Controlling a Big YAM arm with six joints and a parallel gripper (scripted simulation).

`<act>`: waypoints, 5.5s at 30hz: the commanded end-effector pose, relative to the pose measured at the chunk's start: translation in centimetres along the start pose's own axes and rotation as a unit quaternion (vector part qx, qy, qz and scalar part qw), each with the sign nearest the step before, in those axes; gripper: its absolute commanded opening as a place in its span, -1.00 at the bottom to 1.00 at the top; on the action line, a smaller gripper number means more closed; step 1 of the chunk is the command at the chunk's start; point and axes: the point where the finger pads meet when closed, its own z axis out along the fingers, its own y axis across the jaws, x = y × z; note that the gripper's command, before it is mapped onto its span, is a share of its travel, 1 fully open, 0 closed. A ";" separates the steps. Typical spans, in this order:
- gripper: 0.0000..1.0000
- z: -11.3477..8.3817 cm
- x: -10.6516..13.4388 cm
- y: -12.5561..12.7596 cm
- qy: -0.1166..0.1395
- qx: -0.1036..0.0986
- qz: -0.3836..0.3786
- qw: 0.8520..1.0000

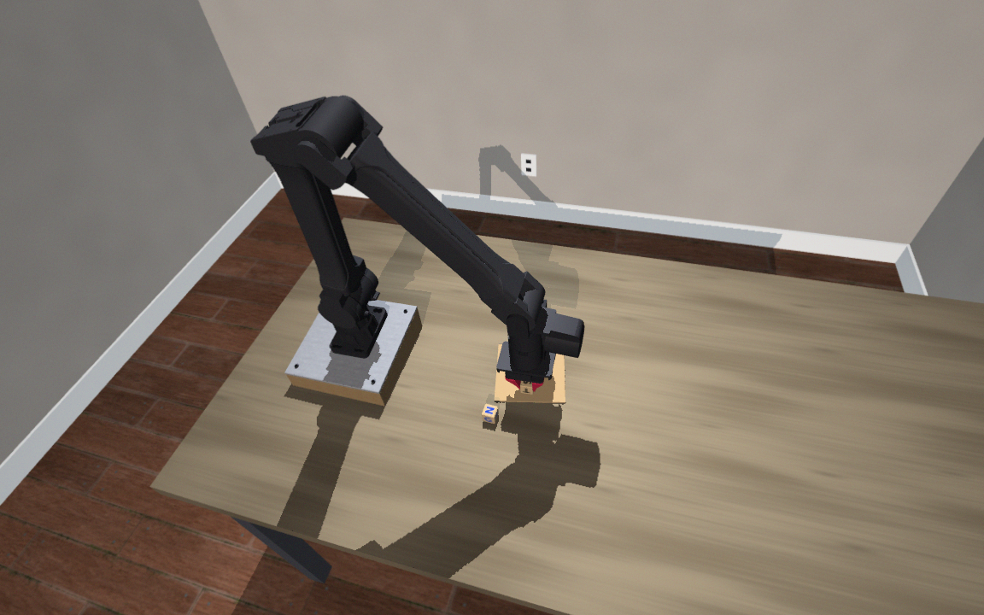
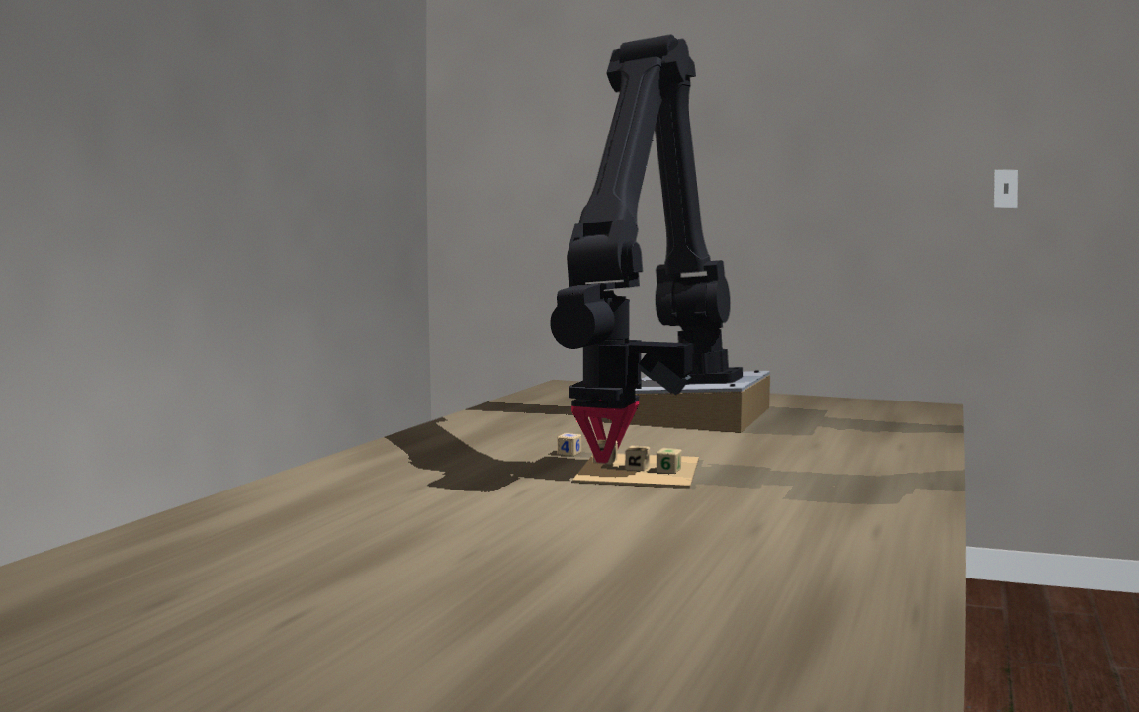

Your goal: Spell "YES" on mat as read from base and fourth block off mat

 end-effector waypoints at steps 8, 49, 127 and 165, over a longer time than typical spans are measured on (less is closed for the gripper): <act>-0.58 -0.5 -0.3 -0.3 -0.001 0.012 -0.008 1.000; -0.58 -0.4 -0.4 -0.1 -0.001 0.013 -0.010 1.000; -0.06 0.7 -0.4 0.3 -0.002 0.001 -0.009 1.000; -0.06 -3.7 -0.2 -2.1 0.000 0.029 0.000 1.000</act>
